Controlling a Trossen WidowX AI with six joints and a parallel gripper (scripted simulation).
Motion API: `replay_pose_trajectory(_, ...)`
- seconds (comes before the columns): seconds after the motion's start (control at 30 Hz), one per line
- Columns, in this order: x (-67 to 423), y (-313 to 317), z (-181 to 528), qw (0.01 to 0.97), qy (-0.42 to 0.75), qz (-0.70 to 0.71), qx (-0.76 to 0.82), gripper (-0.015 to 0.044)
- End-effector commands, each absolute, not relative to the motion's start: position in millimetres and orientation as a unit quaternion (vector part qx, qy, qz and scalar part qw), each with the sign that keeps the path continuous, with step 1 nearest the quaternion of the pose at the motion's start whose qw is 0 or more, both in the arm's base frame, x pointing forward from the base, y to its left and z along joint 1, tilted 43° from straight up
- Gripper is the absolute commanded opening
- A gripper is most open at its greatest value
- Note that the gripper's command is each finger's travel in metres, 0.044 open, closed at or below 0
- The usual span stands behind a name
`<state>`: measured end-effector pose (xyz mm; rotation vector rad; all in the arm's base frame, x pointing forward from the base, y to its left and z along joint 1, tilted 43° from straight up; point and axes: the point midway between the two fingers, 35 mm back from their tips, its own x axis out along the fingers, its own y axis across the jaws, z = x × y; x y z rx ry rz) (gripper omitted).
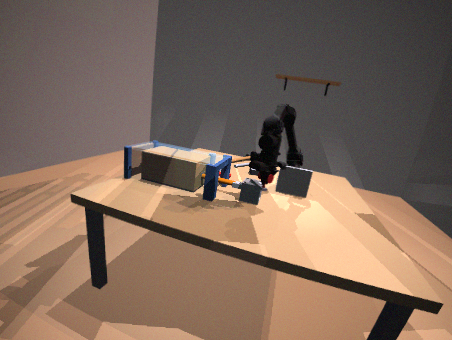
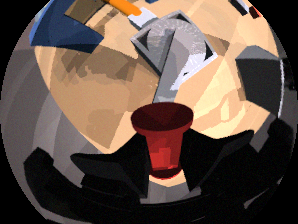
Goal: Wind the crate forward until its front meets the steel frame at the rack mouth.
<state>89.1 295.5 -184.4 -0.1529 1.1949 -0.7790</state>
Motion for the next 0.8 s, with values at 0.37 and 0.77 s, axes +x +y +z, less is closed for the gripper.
replay_pose_trajectory(0.37, 66, 270, -169, 0.745, 0.549, -0.368, -0.089, 0.0000)
replay_pose_trajectory(0.77, 59, 257, -160, 0.745, 0.549, -0.369, -0.090, 0.0000)
